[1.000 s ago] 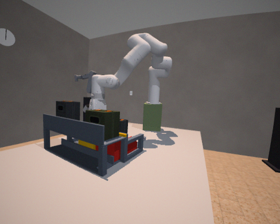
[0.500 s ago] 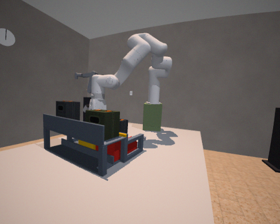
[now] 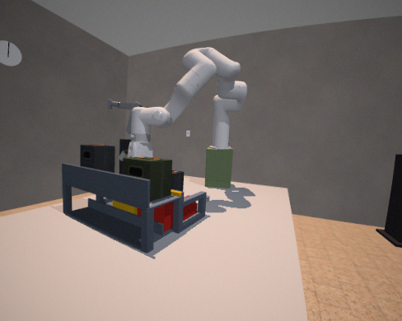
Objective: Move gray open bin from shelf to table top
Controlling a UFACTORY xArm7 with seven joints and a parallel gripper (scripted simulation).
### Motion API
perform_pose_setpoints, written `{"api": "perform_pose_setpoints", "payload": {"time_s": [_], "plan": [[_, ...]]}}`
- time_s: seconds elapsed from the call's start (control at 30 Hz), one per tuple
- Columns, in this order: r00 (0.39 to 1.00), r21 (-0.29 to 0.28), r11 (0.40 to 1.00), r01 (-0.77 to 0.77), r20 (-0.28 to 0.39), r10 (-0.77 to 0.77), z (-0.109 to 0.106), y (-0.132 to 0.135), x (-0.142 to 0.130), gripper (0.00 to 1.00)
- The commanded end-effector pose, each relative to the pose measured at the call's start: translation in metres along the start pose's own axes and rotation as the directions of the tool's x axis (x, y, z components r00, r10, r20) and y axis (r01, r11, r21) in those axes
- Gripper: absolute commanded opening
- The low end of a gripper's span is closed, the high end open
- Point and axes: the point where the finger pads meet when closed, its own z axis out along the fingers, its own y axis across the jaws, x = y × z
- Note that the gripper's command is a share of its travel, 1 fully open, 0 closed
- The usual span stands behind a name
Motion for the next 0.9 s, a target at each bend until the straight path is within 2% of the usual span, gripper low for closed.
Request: {"api": "perform_pose_setpoints", "payload": {"time_s": [0.0, 0.87], "plan": [[1.000, 0.004, 1.000, 0.000, -0.001, 0.000, -0.0018, -0.0017, 0.0009, 0.00], [1.000, 0.004, 1.000, 0.000, -0.002, 0.000, -0.0066, -0.0017, 0.0009, 0.00]]}}
